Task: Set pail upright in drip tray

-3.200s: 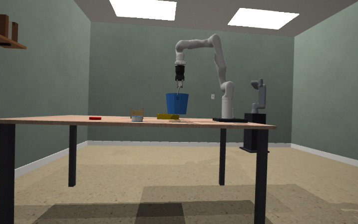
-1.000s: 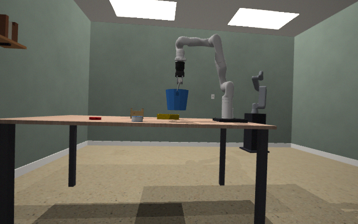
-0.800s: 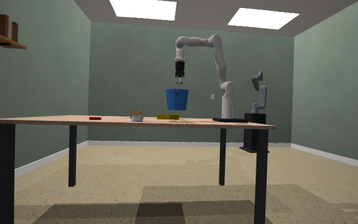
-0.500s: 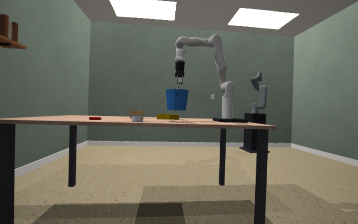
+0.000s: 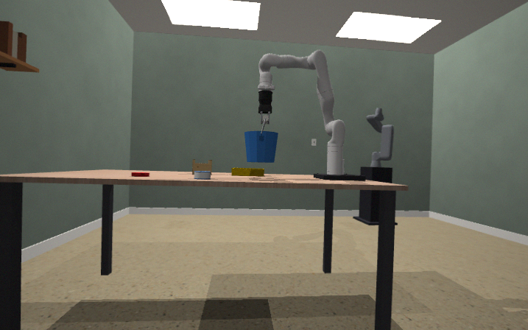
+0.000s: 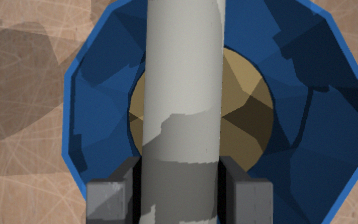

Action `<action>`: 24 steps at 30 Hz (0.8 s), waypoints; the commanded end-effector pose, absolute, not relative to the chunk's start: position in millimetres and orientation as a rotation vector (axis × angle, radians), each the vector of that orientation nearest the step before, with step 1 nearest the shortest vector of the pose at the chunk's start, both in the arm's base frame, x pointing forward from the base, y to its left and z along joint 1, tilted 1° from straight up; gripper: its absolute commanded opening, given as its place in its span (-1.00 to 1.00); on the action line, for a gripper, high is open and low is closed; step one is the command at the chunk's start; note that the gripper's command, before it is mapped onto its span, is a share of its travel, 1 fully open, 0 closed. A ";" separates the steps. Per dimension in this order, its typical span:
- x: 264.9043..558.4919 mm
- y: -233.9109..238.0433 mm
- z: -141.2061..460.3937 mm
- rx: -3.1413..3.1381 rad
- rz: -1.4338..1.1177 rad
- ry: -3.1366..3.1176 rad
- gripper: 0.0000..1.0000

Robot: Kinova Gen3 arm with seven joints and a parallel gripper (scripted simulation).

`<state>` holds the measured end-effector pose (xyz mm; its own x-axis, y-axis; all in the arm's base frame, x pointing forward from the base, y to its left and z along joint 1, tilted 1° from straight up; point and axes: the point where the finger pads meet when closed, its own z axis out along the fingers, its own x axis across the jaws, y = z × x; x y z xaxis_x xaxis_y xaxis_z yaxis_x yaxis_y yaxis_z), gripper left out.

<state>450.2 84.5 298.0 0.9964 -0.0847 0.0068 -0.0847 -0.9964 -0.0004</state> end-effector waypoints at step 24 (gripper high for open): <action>452.3 76.0 303.9 -3.139 -0.028 0.138 -1.00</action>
